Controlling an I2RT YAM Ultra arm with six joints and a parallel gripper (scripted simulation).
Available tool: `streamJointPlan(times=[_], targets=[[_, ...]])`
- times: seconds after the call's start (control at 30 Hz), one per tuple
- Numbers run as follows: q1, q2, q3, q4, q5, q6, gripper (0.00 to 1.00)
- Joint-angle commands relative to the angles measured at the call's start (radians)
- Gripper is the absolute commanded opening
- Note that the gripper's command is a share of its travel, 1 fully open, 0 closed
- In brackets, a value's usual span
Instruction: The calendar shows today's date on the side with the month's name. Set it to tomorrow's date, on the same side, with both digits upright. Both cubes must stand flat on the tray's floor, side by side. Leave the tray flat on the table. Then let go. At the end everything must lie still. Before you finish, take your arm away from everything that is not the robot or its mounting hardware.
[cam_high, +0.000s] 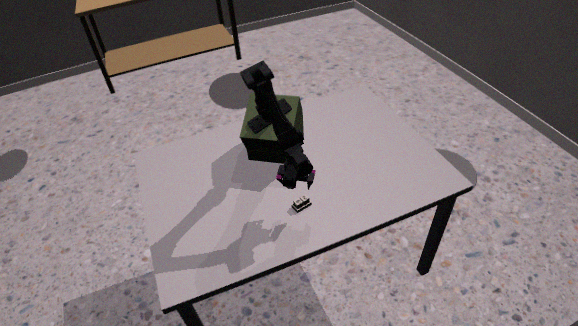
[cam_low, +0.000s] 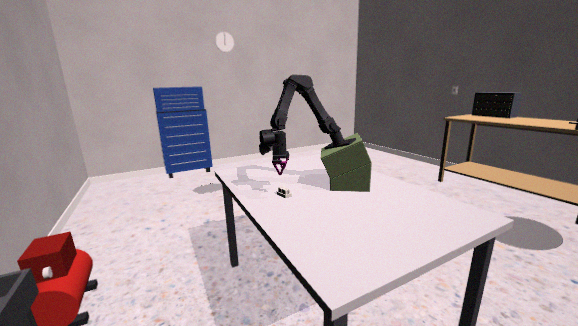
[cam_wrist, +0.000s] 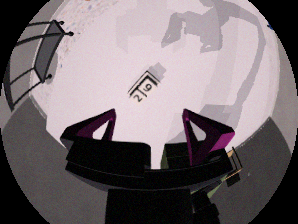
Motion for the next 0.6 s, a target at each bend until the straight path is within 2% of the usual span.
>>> streamJointPlan(times=[0.0, 0.1, 0.13, 0.2, 0.23, 0.27, 0.3, 0.47, 0.57], targets=[[0.000, 0.005, 0.000, 0.027, -0.001, 0.186, 1.00], [-0.001, 0.008, 0.000, 0.032, -0.002, 0.215, 1.00], [-0.004, 0.016, -0.003, 0.043, -0.002, 0.296, 1.00], [-0.006, 0.024, -0.005, 0.053, -0.003, 0.371, 1.00], [-0.006, 0.024, -0.005, 0.054, -0.003, 0.371, 1.00], [-0.008, 0.031, -0.007, 0.063, -0.004, 0.439, 1.00], [-0.008, 0.032, -0.007, 0.063, -0.004, 0.441, 1.00], [-0.015, 0.053, -0.012, 0.091, -0.006, 0.641, 1.00], [-0.017, 0.060, -0.014, 0.100, -0.007, 0.704, 1.00]])
